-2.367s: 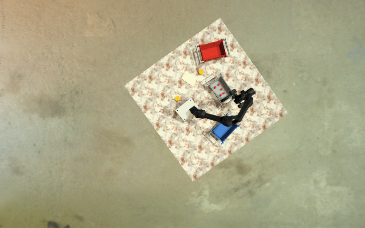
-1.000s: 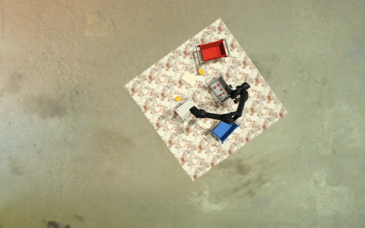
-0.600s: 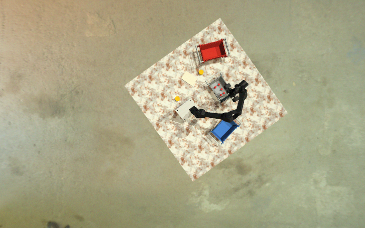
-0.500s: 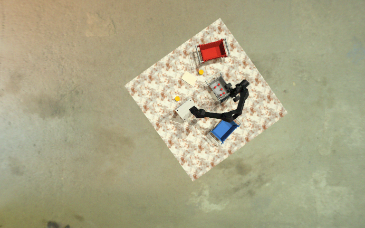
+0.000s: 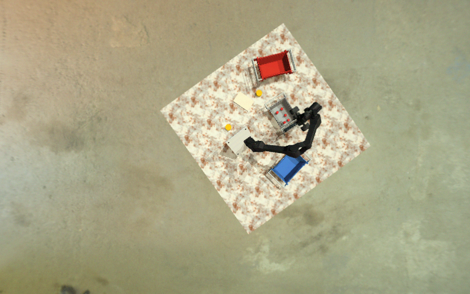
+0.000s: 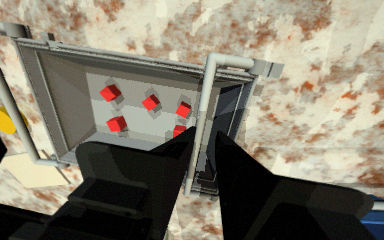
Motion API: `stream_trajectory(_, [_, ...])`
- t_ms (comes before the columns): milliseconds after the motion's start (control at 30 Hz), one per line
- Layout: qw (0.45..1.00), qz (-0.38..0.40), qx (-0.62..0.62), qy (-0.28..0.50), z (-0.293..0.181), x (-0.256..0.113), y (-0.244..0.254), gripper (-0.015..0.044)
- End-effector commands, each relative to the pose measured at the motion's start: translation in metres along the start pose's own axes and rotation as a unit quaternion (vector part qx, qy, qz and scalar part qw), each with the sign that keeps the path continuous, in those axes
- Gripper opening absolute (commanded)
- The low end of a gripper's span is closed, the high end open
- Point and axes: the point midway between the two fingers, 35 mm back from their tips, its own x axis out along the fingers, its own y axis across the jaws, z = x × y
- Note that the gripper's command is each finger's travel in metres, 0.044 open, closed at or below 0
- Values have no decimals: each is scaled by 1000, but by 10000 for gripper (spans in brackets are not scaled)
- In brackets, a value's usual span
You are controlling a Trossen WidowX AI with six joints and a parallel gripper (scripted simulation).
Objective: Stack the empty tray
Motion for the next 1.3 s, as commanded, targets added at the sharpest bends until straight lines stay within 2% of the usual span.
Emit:
stream_trajectory(0, [1000, 0, -2, 0, 0, 0, 0, 88])
stream_trajectory(467, [1000, 0, -2, 0, 0, -2, 1, 88])
stream_trajectory(567, [1000, 1, -3, 1, 2, -19, 1, 88])
stream_trajectory(767, [1000, -1, -9, 4, 0, -80, 2, 88])
stream_trajectory(800, [1000, -2, -9, 5, -1, -85, 1, 88])
stream_trajectory(833, [1000, -2, -8, 4, 2, -59, 4, 88])
stream_trajectory(1067, [1000, 7, -4, 1, 6, -42, 112, 88])
stream_trajectory(1267, [1000, 7, 1, 1, -17, -19, 211, 88])
